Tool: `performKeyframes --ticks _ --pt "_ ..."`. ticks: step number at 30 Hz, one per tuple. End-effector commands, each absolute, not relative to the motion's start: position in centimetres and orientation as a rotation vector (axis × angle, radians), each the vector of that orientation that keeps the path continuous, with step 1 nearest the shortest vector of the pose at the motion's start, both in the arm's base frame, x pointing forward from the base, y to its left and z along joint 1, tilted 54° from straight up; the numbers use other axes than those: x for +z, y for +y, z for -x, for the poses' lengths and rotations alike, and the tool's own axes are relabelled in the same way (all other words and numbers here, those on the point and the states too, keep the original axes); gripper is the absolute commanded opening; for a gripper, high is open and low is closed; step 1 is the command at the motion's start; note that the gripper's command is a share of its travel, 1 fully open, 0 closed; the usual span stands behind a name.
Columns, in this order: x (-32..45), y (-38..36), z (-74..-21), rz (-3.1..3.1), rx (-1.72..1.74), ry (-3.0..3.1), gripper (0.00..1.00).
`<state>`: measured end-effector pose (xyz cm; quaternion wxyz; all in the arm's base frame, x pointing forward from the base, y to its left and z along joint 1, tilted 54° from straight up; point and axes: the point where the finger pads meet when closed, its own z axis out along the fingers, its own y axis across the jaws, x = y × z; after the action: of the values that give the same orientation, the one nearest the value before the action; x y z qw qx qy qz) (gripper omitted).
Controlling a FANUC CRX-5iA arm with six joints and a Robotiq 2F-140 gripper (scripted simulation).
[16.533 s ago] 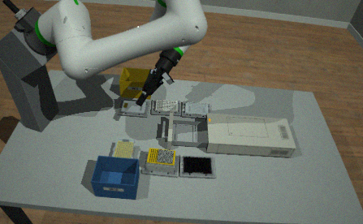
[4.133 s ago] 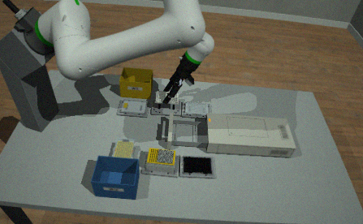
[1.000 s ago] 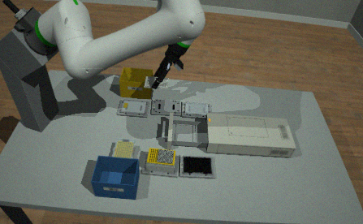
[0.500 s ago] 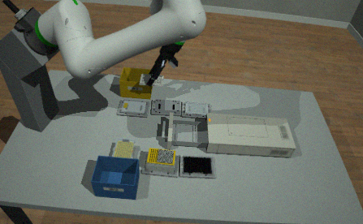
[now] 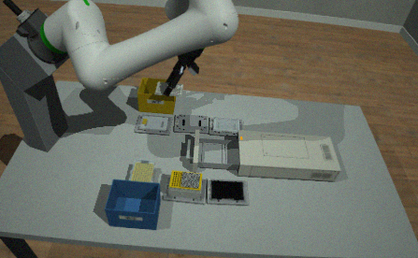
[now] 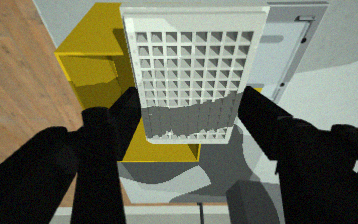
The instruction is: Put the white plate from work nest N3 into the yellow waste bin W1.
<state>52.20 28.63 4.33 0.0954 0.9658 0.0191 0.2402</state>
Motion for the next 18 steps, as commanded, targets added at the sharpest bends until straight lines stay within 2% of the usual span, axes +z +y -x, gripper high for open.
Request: performKeyframes --ticks 1,18 --pt "3.9 28.9 -51.9 -2.863 0.713 0.058 0.1" --pt "0.9 30.7 -49.9 -2.863 0.713 0.058 0.1"
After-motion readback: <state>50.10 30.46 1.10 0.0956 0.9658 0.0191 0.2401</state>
